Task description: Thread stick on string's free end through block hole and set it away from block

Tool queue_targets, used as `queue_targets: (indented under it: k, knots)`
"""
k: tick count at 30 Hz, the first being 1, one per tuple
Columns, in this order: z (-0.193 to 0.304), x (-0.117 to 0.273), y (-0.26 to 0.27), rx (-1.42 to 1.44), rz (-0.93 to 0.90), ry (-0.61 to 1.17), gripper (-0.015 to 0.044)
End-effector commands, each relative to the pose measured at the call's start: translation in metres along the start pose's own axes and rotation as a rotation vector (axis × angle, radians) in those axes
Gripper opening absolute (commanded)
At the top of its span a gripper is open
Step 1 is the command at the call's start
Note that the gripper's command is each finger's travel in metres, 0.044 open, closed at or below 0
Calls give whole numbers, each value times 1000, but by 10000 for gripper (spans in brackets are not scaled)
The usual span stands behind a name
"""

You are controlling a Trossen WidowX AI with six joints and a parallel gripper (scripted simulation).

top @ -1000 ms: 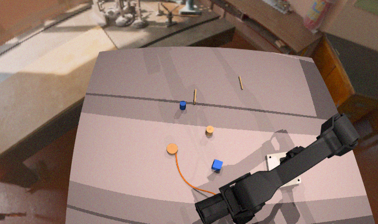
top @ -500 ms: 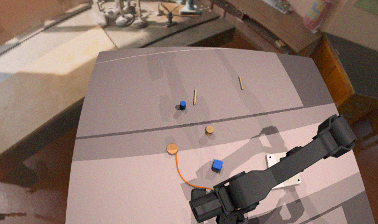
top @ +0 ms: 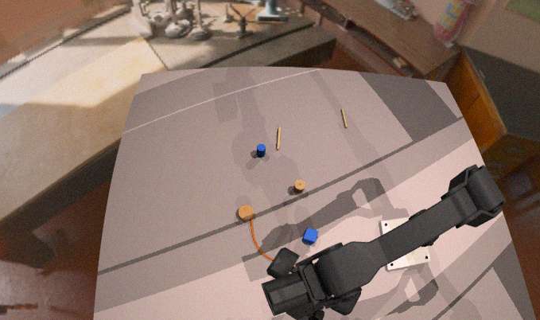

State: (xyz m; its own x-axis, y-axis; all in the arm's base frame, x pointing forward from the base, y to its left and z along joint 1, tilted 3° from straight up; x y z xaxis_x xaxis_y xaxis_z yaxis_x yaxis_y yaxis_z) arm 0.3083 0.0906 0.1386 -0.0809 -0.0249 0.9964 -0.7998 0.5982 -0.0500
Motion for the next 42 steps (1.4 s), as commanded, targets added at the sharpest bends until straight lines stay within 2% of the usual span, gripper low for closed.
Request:
queue_targets:
  k: [1,42]
  knots:
    - [-1,0,-4,-138,-1,1,0]
    - [-8,0,-40,-1637,5,-3,0]
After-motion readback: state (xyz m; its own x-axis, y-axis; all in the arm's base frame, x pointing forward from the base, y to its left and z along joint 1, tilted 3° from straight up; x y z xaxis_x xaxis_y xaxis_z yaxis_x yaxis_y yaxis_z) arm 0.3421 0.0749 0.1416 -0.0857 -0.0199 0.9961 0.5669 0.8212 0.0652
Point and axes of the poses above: the point midway between the two fingers, 35 mm back from their tips, its own x axis back along the fingers, its own y axis across the jaws, z = x × y, the point moved 4 cm from there along x, back along the fingers, and after that the axes turned 1 degree about -x, right-handed, at the moved point
